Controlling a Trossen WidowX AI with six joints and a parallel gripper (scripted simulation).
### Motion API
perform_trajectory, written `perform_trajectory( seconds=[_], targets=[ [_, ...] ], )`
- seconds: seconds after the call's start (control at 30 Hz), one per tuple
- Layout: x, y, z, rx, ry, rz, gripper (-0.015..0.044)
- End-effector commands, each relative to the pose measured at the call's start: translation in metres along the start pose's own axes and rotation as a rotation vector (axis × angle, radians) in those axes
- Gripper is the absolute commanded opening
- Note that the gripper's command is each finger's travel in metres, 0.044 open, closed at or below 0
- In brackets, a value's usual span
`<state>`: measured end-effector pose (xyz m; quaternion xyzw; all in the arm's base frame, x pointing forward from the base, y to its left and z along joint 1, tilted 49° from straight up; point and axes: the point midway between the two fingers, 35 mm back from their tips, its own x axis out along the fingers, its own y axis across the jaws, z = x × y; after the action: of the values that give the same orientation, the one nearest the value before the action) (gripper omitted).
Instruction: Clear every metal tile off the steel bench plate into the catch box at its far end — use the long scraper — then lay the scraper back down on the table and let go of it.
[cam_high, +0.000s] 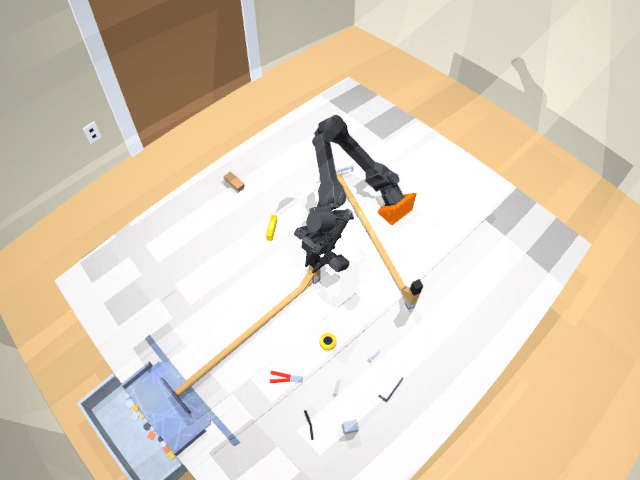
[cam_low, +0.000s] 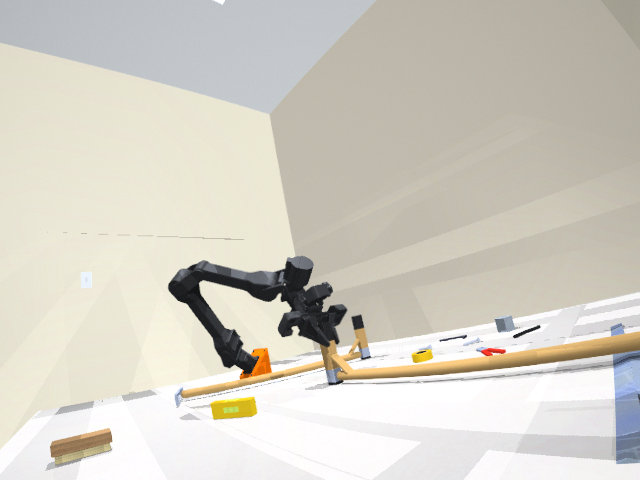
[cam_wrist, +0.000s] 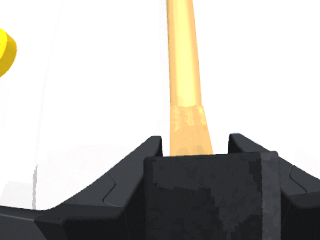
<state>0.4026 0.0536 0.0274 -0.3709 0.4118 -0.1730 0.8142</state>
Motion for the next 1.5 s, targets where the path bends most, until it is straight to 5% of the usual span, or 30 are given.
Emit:
perform_trajectory(
  seconds=[0.0, 1.47],
  targets=[
    [0.002, 0.001, 0.007, 0.005, -0.010, 0.003, 0.0000],
    [0.033, 0.003, 0.054, 0.008, -0.010, 0.003, 0.0000]
  ],
)
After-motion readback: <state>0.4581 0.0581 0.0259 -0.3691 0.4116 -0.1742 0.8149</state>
